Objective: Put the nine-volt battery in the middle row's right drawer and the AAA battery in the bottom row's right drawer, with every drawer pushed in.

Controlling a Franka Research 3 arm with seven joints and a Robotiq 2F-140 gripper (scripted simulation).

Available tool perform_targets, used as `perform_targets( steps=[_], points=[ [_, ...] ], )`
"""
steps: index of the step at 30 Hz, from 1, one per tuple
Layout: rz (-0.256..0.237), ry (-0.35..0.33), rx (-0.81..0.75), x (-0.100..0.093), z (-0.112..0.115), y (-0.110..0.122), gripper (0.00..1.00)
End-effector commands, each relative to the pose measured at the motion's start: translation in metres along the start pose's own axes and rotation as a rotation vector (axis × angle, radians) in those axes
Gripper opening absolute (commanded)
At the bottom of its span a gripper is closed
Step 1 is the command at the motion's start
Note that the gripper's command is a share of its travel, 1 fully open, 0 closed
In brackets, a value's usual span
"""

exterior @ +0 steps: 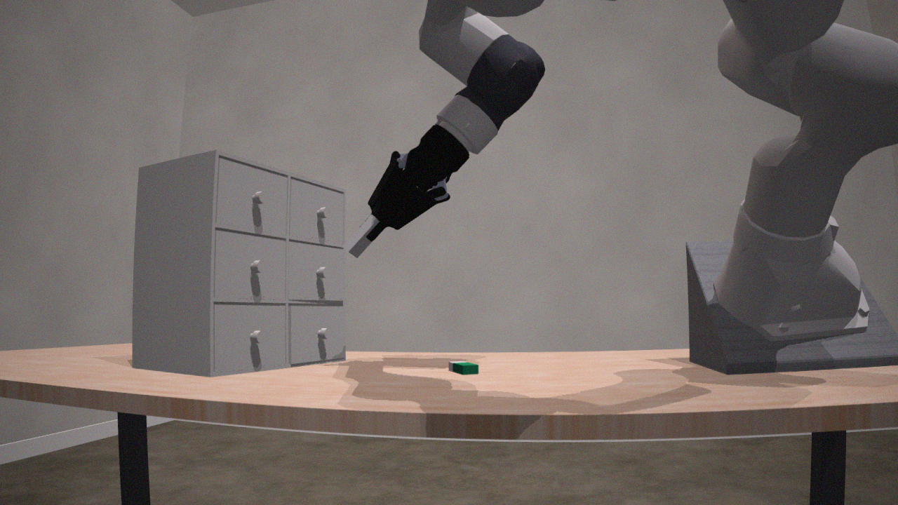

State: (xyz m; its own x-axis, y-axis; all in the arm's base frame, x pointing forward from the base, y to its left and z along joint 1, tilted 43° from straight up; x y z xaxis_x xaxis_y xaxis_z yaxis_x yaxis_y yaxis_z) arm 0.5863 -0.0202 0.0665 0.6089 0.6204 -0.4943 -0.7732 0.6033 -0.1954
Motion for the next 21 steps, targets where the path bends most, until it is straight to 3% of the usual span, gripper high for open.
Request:
perform_targets(
  steps=[1,2,7,8,9,14,15,21],
  points=[
    [0.024,-0.015,-0.124,0.003,0.006,0.006,0.00],
    [0.084,-0.018,-0.280,-0.003,0.007,0.008,0.00],
    [0.092,-0.019,-0.305,-0.003,0.007,0.008,0.00],
    [0.147,-0.023,-0.432,-0.011,0.007,0.012,0.00],
    [0.157,-0.026,-0.462,-0.011,0.007,0.012,0.00],
    [0.161,-0.028,-0.477,-0.011,0.007,0.012,0.00],
    [0.221,-0.037,-0.606,-0.020,0.006,0.017,0.00],
    [0.232,-0.041,-0.639,-0.020,0.006,0.017,0.00]
  ],
)
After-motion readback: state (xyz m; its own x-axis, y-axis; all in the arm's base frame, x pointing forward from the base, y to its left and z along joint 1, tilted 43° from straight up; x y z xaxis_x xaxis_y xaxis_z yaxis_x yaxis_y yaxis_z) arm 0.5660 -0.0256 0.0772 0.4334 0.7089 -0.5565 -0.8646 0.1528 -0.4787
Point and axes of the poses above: the point where the finger pads meet when closed, its own x axis out along the fingers, its own y axis across the jaws, z = x × y, the point moved 1 cm from there along -x, back along the fingers, and after that the axes turned 1 degree about x, right-handed, at the moved point
